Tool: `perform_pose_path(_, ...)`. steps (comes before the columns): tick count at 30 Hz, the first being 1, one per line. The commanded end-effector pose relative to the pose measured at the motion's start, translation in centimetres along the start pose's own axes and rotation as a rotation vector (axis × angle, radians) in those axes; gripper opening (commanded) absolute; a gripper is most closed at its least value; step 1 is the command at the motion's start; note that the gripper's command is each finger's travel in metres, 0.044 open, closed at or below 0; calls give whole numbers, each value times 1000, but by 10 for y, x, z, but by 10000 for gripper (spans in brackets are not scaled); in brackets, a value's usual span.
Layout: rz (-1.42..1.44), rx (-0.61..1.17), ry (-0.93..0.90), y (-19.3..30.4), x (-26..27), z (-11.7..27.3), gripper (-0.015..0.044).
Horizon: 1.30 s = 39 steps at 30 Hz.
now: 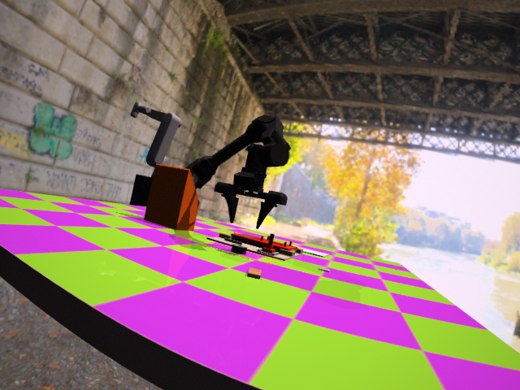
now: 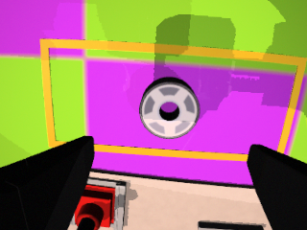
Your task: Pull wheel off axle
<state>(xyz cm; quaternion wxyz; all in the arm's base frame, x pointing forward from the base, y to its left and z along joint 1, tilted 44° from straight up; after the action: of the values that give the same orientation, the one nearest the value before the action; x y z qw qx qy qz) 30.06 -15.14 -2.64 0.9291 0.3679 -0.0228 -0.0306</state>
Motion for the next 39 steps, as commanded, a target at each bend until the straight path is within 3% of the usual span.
perform_pose_path(1,-15,3,19,9,-32,19,431)
perform_pose_path(7,-13,4,26,28,-80,46,440)
perform_pose_path(39,-13,4,26,28,-80,46,440)
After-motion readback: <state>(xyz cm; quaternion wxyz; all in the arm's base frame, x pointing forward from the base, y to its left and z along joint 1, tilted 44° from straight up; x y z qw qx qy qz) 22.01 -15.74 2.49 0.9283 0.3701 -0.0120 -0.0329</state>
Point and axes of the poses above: the point midway between the two fingers, 35 mm back from their tips, its own z axis back along the fingers, its own x axis across the jaws, y = z × x, the point moved 10 cm from there along z, back along the fingers, and after that the axes turned 4 degrees about -z, right-handed, at the moved point
